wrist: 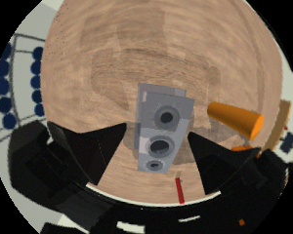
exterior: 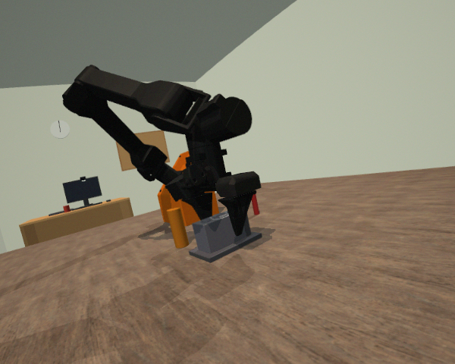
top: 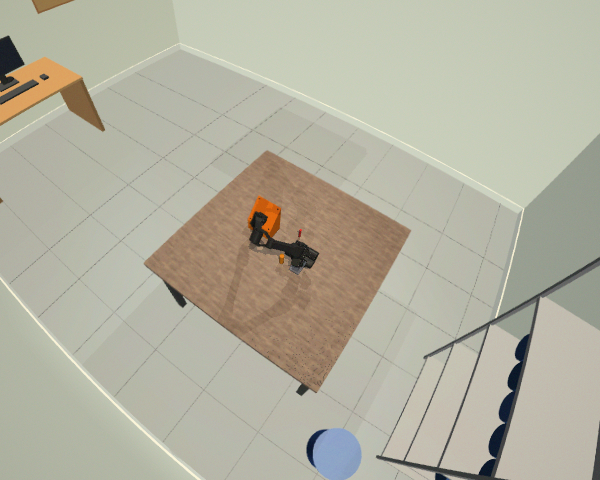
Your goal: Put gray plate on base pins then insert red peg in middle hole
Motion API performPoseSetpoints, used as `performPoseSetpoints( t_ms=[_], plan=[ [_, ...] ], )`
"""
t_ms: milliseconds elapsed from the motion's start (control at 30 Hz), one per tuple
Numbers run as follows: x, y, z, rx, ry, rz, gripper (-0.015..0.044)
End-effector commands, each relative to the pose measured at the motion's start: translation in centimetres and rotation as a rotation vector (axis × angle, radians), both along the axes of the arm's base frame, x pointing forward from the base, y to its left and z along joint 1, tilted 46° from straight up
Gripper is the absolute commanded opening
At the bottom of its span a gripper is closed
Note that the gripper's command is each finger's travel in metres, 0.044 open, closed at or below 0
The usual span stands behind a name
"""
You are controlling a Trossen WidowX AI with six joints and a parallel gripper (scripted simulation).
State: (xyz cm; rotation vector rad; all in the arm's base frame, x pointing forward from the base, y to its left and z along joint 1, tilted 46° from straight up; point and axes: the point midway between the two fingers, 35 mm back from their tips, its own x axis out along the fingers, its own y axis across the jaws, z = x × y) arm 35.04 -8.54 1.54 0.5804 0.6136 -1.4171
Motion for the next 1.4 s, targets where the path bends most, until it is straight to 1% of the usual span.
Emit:
performPoseSetpoints(
  t_ms=[0, 133, 200, 400, 467, 567, 733, 833, 1000, 1100, 1367],
  plan=[
    [0.4, 2.0, 1.5, 0.009, -0.008, 0.004, 0.0440],
    [0.0, 7.5, 6.7, 0.012, -0.006, 0.004, 0.0440],
    [-0.6, 9.0, 8.6, 0.003, -0.003, 0.005, 0.0440],
    [-0.3, 9.8, 8.3, 0.004, 0.001, 0.009, 0.0440],
    [-1.0, 11.5, 6.6, 0.012, 0.031, 0.043, 0.0440],
    [-3.4, 15.1, 3.0, 0.022, 0.102, 0.116, 0.0440],
    [-8.5, 19.4, -2.4, 0.013, 0.220, 0.228, 0.0440],
    [-11.5, 21.1, -5.3, -0.007, 0.285, 0.286, 0.0440],
    [-12.1, 21.2, -6.1, -0.013, 0.298, 0.298, 0.0440],
    [-12.0, 19.0, -8.0, -0.014, 0.298, 0.298, 0.0440],
    [-12.0, 17.6, -9.2, -0.015, 0.298, 0.297, 0.0440]
  ],
)
